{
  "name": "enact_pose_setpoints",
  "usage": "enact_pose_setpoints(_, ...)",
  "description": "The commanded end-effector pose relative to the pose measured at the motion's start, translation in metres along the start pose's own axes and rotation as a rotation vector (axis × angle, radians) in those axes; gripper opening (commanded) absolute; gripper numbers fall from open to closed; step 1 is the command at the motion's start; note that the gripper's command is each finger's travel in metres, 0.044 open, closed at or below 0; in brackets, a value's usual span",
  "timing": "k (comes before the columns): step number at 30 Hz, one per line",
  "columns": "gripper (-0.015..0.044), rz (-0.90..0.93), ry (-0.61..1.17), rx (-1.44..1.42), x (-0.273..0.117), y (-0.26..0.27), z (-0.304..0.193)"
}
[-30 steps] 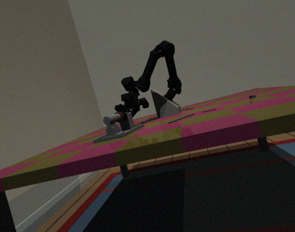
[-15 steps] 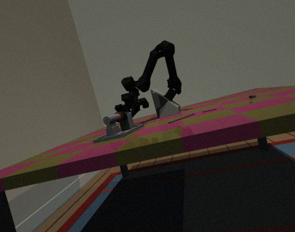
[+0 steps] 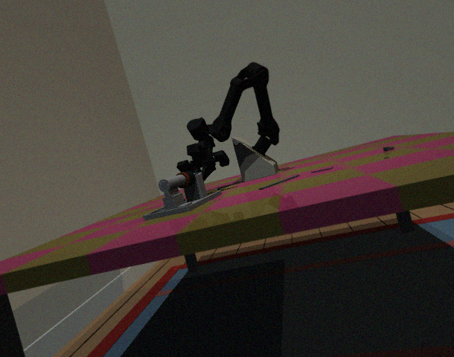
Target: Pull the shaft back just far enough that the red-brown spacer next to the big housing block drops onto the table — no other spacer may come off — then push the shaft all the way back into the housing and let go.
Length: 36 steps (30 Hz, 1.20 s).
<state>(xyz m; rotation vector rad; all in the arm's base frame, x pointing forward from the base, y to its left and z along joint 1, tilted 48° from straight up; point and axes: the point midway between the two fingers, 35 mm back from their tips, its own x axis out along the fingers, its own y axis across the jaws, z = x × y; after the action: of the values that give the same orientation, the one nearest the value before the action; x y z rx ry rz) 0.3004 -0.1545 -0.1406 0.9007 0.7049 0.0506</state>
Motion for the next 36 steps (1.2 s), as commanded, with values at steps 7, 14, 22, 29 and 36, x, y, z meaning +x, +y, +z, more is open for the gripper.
enact_pose_setpoints(7,0.0000,0.002,0.000,-0.001,-0.0016,0.0004,-0.0014)
enact_pose_setpoints(14,0.0000,0.002,0.000,-0.001,-0.0020,0.0003,-0.0019)
enact_pose_setpoints(22,0.0000,0.002,0.000,-0.001,-0.0025,0.0003,-0.0024)
enact_pose_setpoints(29,0.0000,0.002,0.000,-0.001,-0.0030,0.0003,-0.0029)
enact_pose_setpoints(36,0.0000,0.002,0.000,-0.001,-0.0035,0.0003,-0.0034)
